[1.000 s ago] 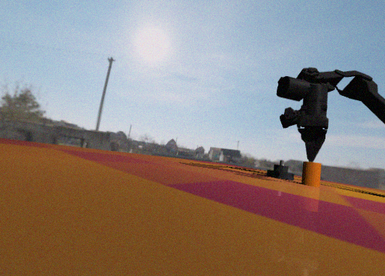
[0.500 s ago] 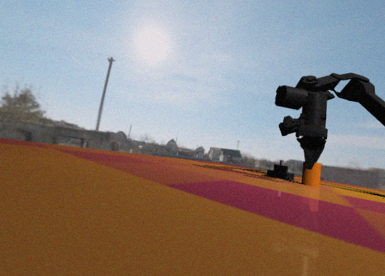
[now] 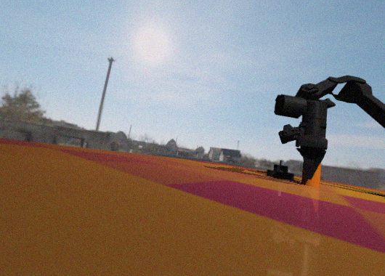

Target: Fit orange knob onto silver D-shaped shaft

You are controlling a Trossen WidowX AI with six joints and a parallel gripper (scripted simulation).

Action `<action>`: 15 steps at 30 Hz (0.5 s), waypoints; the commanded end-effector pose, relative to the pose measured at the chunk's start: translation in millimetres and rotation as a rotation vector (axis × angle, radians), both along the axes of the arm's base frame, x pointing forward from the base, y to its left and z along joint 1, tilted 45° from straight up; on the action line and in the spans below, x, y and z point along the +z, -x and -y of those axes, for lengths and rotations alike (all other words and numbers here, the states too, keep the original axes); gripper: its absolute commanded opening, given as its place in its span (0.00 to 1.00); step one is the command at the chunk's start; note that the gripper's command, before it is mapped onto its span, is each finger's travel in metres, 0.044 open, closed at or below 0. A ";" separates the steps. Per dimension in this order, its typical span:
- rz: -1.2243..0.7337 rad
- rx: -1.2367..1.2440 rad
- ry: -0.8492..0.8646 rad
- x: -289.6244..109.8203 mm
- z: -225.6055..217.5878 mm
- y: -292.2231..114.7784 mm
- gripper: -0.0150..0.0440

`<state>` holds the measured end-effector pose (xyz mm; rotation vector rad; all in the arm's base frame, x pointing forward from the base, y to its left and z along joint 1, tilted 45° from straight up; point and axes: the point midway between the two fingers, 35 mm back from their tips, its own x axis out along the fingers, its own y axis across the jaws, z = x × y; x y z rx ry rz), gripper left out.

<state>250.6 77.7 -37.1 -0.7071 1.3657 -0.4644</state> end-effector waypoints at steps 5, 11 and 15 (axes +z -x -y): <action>-0.009 0.002 0.010 -4.7 6.7 1.6 0.87; -0.009 0.002 0.010 -4.7 6.7 1.6 0.60; -0.009 0.002 0.010 -4.7 6.7 1.6 0.52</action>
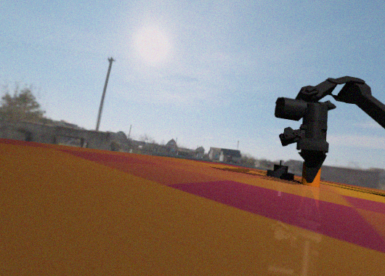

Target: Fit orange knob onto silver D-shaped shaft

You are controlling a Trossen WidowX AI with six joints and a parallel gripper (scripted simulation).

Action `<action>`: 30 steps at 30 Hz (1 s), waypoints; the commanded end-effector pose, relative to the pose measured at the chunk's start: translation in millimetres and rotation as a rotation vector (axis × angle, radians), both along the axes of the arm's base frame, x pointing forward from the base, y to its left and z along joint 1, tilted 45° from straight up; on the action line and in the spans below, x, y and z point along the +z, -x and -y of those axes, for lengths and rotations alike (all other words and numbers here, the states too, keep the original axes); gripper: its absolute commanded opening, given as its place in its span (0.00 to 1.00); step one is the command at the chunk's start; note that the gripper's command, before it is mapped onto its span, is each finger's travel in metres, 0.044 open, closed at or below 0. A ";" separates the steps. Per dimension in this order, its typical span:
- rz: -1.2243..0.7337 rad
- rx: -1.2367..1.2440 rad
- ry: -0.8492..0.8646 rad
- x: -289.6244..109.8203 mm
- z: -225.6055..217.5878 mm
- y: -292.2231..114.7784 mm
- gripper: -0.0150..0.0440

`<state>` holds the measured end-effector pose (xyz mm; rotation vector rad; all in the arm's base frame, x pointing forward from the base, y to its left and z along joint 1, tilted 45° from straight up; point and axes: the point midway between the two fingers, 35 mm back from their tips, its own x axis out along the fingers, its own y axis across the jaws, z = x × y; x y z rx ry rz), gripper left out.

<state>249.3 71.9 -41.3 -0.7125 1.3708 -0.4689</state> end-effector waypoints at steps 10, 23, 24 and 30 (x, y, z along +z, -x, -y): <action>-0.004 0.005 -0.001 14.5 -18.3 -1.5 0.25; -0.007 0.006 -0.005 66.3 -69.7 5.5 0.25; -0.007 0.006 -0.004 70.8 -73.3 6.8 0.25; -0.006 0.004 0.000 97.8 -92.7 16.2 0.25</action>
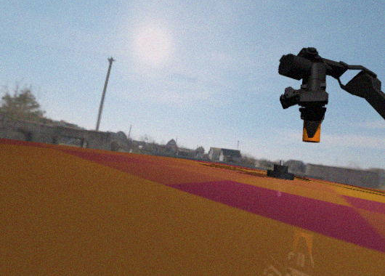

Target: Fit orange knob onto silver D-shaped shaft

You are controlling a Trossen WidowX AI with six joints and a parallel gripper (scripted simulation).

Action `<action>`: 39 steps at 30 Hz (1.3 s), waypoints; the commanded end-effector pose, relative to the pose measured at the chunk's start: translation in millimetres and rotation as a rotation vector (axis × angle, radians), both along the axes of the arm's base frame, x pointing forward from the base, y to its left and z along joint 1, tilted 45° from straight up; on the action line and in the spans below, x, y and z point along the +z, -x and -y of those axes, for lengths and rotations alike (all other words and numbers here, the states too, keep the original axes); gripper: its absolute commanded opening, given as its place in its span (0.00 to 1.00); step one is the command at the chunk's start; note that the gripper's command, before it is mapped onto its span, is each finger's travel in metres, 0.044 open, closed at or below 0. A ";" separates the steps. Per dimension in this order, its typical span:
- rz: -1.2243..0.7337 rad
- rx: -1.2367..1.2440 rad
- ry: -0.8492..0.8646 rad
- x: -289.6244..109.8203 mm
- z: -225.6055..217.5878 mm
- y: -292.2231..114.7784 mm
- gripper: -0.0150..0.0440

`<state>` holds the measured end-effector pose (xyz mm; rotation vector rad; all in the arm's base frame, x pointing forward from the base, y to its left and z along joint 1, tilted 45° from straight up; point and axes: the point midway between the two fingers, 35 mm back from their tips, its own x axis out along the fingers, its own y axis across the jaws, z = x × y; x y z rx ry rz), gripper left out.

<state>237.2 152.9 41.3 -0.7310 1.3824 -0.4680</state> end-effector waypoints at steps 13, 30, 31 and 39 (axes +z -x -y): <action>-0.026 0.008 -0.160 22.5 -23.6 4.9 0.25; -0.096 0.019 -0.516 43.7 -53.7 6.4 0.25; -0.101 0.019 -0.537 45.0 -55.4 6.5 0.25; -0.134 0.024 -0.709 54.7 -69.9 7.1 0.25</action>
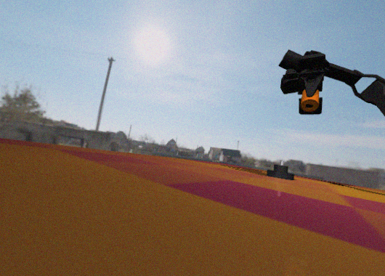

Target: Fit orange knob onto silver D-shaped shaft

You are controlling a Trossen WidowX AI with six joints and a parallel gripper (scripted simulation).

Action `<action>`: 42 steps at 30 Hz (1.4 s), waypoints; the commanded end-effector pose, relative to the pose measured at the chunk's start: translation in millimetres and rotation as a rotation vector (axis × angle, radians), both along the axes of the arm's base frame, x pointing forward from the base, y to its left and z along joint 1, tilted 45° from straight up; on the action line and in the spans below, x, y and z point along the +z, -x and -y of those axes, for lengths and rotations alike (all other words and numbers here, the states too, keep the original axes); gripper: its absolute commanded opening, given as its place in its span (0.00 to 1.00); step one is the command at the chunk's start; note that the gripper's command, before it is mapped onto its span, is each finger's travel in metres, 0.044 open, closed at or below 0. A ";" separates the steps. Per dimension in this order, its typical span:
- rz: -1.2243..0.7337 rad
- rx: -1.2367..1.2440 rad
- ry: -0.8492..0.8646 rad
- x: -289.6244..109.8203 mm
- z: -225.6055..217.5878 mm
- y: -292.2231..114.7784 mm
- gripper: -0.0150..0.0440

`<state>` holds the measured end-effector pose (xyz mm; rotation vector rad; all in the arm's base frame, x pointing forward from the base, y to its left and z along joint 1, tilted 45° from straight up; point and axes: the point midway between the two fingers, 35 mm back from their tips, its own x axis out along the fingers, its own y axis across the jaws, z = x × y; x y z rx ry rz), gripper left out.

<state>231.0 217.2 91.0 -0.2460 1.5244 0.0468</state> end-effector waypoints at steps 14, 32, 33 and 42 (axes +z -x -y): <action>-0.042 0.005 -0.214 11.5 -17.9 0.6 0.25; -0.042 0.005 -0.214 11.5 -17.9 0.6 0.25; -0.042 0.005 -0.214 11.5 -17.9 0.6 0.25; -0.044 0.008 -0.232 12.5 -19.8 0.9 0.25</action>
